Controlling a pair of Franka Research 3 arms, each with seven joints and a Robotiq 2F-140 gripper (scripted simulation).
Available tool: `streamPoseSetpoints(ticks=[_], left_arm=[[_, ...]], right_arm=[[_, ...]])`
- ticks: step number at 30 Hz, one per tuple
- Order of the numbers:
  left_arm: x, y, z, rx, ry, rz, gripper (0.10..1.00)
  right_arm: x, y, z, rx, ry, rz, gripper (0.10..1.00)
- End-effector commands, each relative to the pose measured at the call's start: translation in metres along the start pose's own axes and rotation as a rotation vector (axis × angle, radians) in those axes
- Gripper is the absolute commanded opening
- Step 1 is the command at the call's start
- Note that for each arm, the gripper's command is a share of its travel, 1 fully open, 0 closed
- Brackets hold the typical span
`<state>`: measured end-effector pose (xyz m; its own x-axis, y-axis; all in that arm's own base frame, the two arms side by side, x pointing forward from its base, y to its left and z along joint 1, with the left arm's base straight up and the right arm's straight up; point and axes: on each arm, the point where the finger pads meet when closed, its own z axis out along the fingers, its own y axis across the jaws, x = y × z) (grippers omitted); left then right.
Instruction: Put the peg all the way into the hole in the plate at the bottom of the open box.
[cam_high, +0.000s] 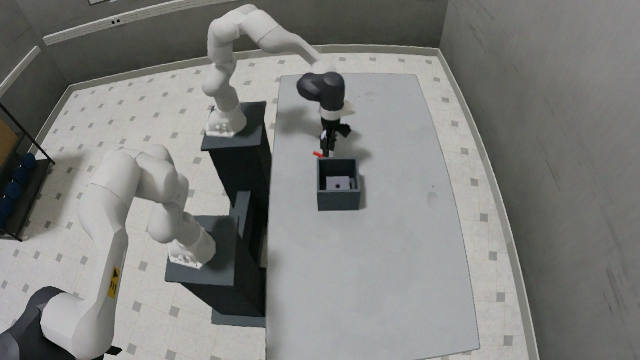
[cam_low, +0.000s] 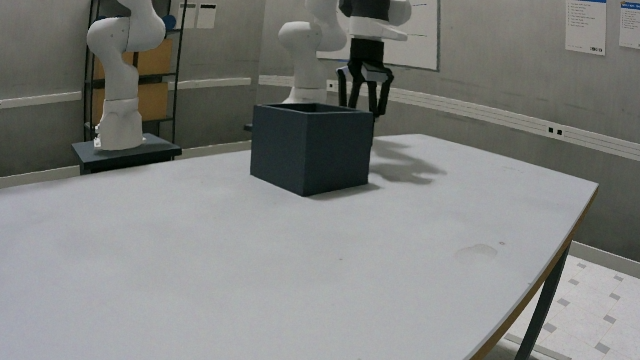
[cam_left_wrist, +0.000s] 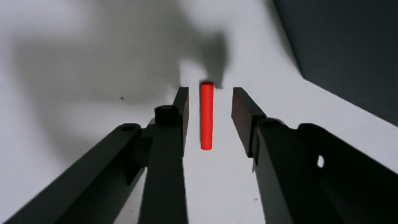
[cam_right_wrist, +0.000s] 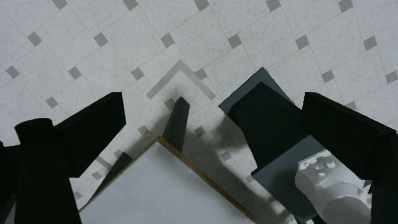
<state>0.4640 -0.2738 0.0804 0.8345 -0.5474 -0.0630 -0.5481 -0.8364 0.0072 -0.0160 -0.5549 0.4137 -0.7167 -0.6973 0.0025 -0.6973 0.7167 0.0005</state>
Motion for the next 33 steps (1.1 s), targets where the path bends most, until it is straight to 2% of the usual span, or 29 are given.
streamPoseSetpoints(ticks=[1, 4, 6, 10, 14, 33], left_arm=[[-0.0146, -0.0009, 0.0047, 0.006, -0.12, -0.011, 0.327], [-0.0145, -0.0008, 0.0047, 0.005, -0.182, -0.011, 0.327], [-0.0145, -0.0008, 0.0047, 0.005, -0.182, -0.011, 0.327], [-0.0144, -0.0008, 0.0047, 0.005, -0.246, -0.011, 0.327], [-0.0146, -0.0009, 0.0046, 0.005, -0.28, -0.011, 0.327], [-0.0147, -0.0009, 0.0046, 0.005, -0.286, -0.012, 0.327]], right_arm=[[0.0001, 0.0001, -0.0002, 0.0, 0.0, 0.0, 1.0], [0.0001, 0.0001, -0.0002, 0.0, 0.0, 0.0, 1.0], [0.0001, 0.0001, -0.0002, 0.0, 0.0, 0.0, 1.0], [0.0001, 0.0001, -0.0002, 0.0, 0.0, 0.0, 1.0], [0.0001, 0.0001, -0.0002, 0.0, 0.0, 0.0, 1.0], [0.0001, 0.0001, -0.0002, 0.0, 0.0, 0.0, 1.0]])
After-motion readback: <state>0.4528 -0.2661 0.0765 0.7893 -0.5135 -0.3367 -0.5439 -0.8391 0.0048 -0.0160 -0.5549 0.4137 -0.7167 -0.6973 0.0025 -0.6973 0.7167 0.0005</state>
